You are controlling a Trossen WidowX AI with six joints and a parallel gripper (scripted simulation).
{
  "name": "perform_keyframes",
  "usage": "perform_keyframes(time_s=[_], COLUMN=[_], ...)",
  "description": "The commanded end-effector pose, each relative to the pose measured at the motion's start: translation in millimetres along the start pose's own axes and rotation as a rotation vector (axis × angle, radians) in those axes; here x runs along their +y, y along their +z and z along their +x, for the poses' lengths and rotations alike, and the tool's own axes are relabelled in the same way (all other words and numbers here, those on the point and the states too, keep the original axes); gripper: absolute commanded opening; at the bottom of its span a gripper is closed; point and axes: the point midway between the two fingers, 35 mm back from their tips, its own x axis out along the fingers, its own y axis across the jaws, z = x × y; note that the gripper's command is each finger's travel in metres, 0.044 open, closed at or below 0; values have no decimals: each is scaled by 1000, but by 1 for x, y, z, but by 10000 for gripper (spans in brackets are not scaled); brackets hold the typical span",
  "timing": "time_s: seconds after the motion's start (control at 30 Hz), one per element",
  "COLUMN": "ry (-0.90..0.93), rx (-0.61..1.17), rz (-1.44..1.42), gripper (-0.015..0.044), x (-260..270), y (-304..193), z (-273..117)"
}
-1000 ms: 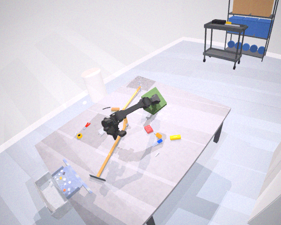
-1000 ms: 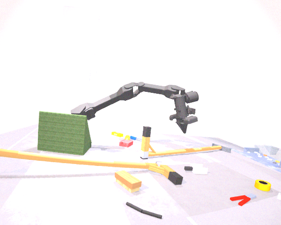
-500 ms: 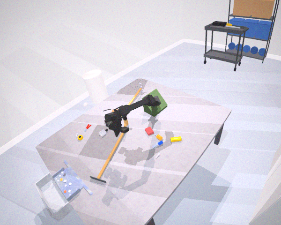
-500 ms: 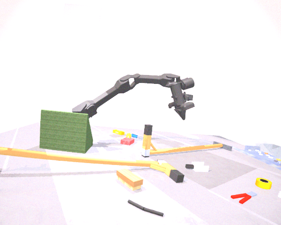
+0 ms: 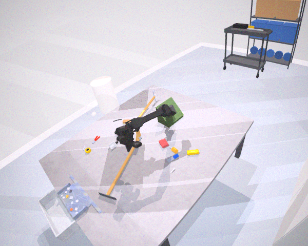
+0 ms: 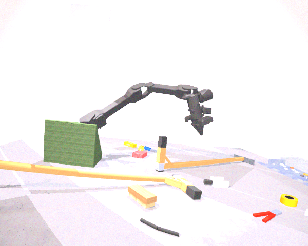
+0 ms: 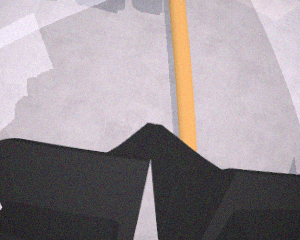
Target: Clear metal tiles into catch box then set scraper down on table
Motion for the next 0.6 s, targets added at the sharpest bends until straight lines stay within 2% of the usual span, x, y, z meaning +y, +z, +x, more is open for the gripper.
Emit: perform_keyframes(time_s=[0.0,0.57], ry=[-6,-7], rx=[1,2], rz=[6,6], gripper=[0,0], x=[-2,-3], y=[-4,-18], z=[10,49])
